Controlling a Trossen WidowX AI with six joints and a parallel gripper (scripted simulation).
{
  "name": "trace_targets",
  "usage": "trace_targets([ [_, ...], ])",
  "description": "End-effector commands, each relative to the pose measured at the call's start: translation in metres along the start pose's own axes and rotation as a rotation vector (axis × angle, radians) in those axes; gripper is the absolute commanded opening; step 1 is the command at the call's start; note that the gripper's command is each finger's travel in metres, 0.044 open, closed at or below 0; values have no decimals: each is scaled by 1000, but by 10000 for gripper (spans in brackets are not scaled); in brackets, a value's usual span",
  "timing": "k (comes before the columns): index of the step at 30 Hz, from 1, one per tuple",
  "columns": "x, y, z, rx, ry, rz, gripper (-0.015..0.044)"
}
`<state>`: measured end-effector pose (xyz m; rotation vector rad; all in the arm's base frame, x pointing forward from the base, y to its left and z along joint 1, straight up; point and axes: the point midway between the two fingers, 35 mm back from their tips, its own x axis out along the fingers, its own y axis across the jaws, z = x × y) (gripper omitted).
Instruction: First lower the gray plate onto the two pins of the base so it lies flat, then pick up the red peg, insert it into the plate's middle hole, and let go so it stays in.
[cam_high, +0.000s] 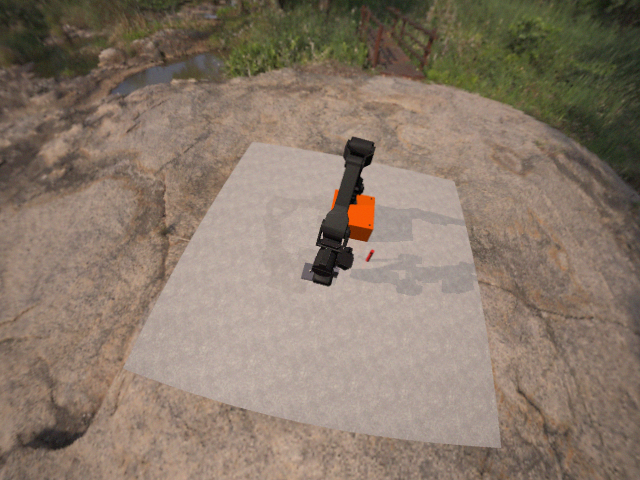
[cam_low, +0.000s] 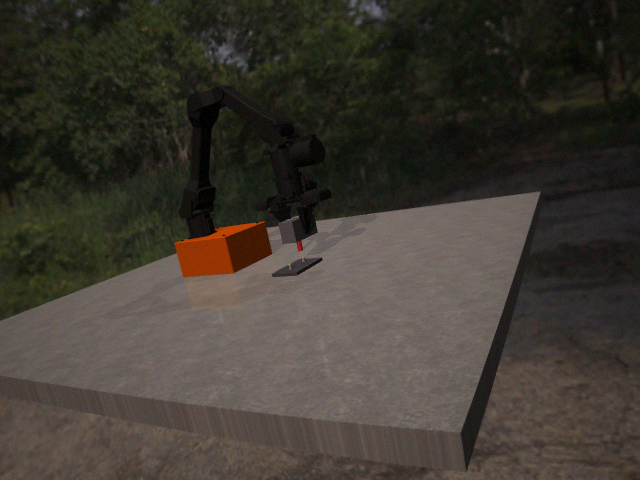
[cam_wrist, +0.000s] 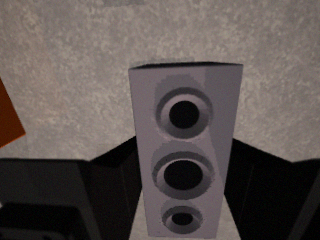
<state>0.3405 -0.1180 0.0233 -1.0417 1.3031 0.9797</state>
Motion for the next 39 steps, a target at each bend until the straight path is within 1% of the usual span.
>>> trace_targets([
  [1,7,4,-10,-16,-4,5,0],
  [8,15,7,-27,-37,-3,4,0],
  [30,15,7,-27,-38,-3,4,0],
  [39,31,7,-27,-38,-3,4,0],
])
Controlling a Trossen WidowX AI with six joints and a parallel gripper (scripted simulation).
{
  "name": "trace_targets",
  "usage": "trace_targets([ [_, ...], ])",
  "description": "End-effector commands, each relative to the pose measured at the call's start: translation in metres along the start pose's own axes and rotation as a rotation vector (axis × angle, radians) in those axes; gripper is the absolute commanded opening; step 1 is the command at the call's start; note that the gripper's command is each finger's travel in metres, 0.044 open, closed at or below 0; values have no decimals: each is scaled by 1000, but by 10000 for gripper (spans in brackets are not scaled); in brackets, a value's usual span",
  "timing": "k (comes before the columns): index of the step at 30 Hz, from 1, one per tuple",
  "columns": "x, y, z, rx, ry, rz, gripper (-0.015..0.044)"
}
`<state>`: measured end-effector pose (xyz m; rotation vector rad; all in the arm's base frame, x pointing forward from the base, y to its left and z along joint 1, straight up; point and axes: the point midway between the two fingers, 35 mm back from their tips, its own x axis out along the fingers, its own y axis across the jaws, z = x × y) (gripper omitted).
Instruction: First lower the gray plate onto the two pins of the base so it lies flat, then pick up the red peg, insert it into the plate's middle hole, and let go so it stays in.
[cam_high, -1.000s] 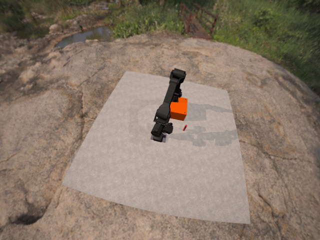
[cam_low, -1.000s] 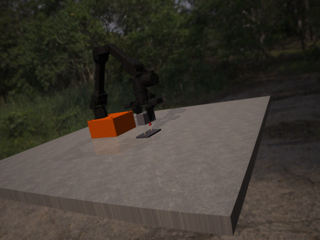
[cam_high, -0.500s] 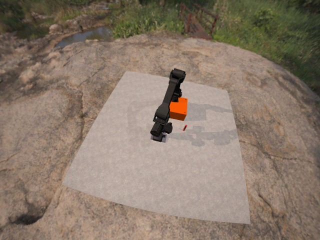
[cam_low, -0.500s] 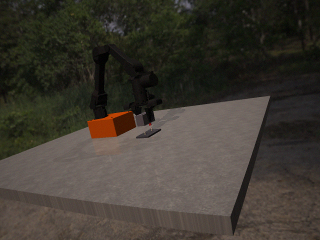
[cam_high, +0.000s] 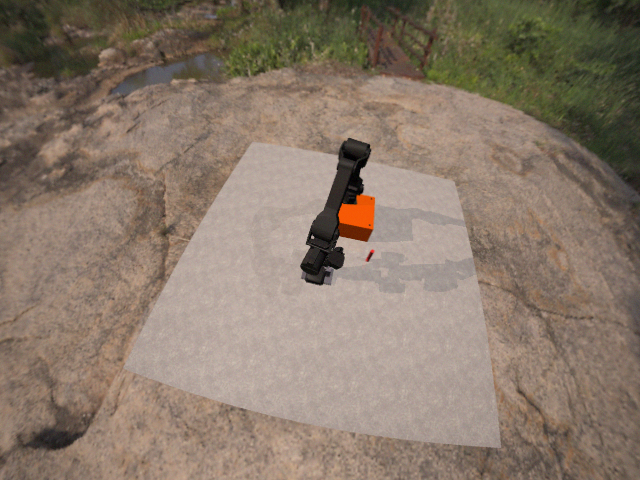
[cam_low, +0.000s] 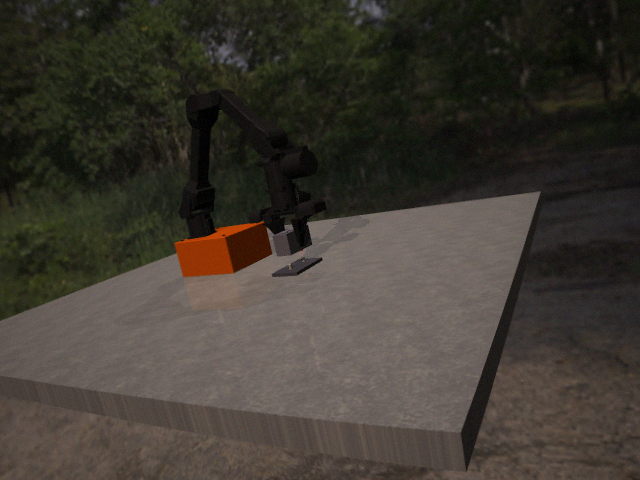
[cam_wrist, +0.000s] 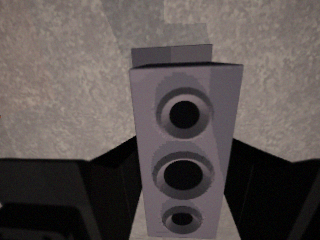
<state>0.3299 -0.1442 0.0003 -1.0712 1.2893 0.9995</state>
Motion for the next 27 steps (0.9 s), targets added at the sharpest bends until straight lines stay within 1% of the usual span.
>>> trace_targets([
  [1,8,3,1,-5,-5,9,0],
  [7,12,3,1,-5,-5,9,0],
  [20,32,3,1,-5,-5,9,0],
  [27,28,2,0,0,-1,6,0],
])
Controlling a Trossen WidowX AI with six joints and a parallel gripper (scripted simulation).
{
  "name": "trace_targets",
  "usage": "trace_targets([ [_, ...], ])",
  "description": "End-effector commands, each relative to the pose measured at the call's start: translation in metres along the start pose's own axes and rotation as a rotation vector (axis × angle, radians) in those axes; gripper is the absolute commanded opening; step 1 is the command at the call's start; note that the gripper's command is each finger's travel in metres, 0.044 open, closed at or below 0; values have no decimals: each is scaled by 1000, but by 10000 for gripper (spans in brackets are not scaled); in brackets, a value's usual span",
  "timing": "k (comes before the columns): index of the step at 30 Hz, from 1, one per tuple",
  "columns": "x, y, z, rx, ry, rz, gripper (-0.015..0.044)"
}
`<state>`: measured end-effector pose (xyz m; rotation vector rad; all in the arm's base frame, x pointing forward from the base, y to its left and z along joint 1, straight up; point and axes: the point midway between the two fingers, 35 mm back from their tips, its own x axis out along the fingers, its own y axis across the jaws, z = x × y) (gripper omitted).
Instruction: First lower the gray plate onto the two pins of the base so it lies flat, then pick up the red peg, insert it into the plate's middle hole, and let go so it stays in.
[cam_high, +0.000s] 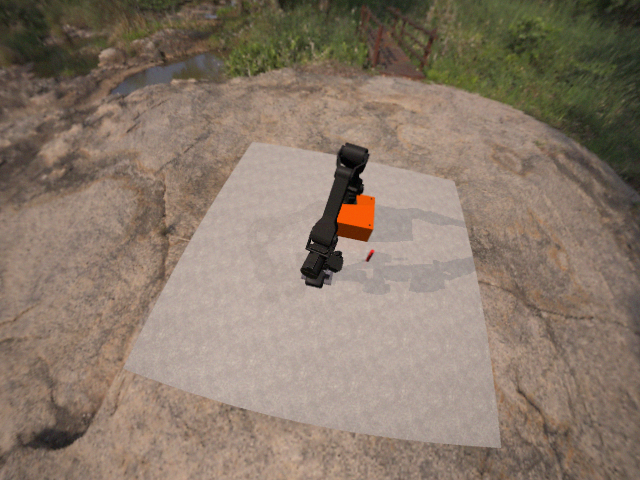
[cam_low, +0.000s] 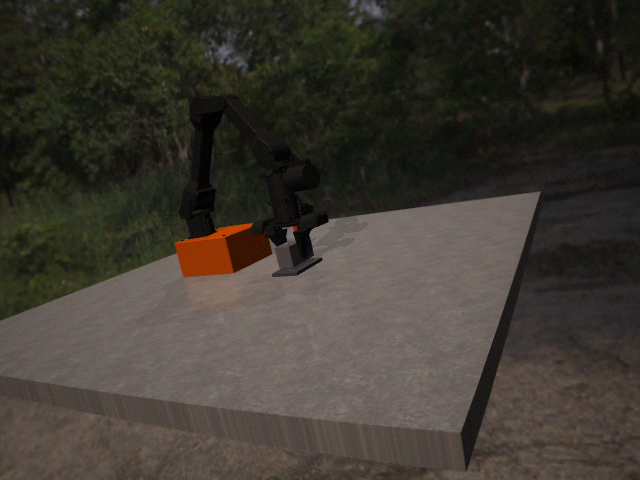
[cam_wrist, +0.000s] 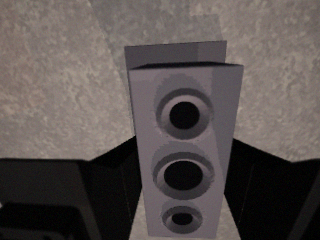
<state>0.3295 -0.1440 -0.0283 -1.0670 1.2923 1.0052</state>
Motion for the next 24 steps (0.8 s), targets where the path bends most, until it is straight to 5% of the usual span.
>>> trace_targets([
  [1,-1,0,0,0,0,-1,0],
  [18,-1,0,0,0,0,-1,440],
  [24,-24,-4,-1,-1,-1,-1,440],
])
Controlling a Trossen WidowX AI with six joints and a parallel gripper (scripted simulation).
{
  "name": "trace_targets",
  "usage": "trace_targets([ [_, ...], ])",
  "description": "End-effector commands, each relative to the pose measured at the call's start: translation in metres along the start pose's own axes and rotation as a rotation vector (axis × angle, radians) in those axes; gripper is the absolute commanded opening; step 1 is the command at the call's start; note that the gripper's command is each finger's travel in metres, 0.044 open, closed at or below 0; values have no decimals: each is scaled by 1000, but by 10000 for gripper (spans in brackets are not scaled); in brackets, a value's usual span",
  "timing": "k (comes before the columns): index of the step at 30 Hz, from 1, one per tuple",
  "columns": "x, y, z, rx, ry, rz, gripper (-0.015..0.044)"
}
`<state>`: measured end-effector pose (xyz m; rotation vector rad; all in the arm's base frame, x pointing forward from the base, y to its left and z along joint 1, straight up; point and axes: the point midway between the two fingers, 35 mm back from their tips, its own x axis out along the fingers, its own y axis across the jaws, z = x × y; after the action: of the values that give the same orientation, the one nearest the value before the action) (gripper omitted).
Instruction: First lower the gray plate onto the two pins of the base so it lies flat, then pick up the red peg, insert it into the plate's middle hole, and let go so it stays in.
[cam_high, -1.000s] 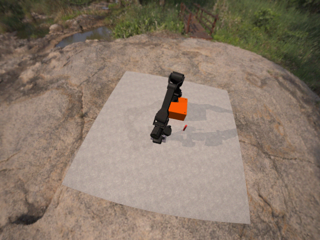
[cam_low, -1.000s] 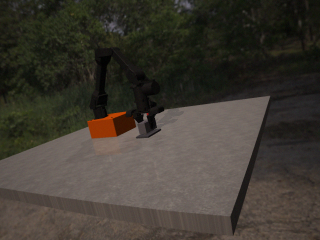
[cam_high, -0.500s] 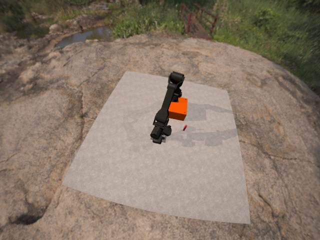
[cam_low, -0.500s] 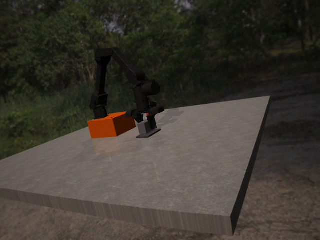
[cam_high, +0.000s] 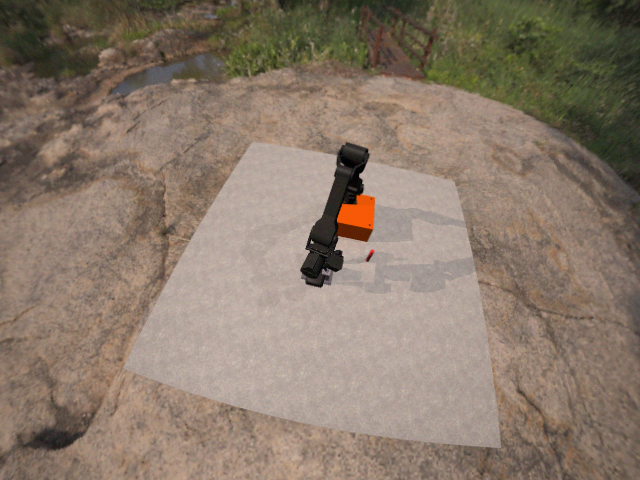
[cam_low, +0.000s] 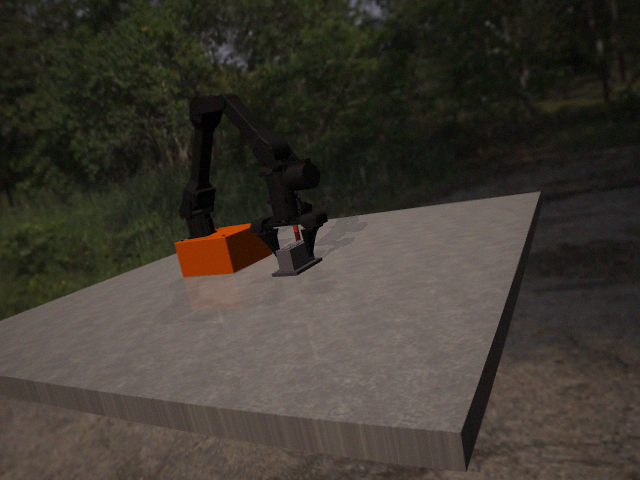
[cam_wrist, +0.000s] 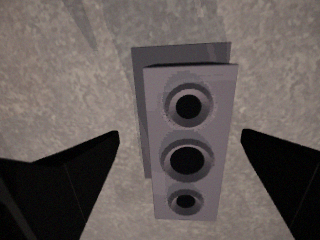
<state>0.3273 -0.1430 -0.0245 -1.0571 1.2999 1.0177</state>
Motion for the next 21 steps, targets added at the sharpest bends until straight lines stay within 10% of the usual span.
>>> trace_targets([
  [1,-37,-7,-1,-2,1,-16,440],
  [6,-112,-2,-1,-4,-1,-13,440],
  [21,-117,6,39,421,-7,-11,440],
])
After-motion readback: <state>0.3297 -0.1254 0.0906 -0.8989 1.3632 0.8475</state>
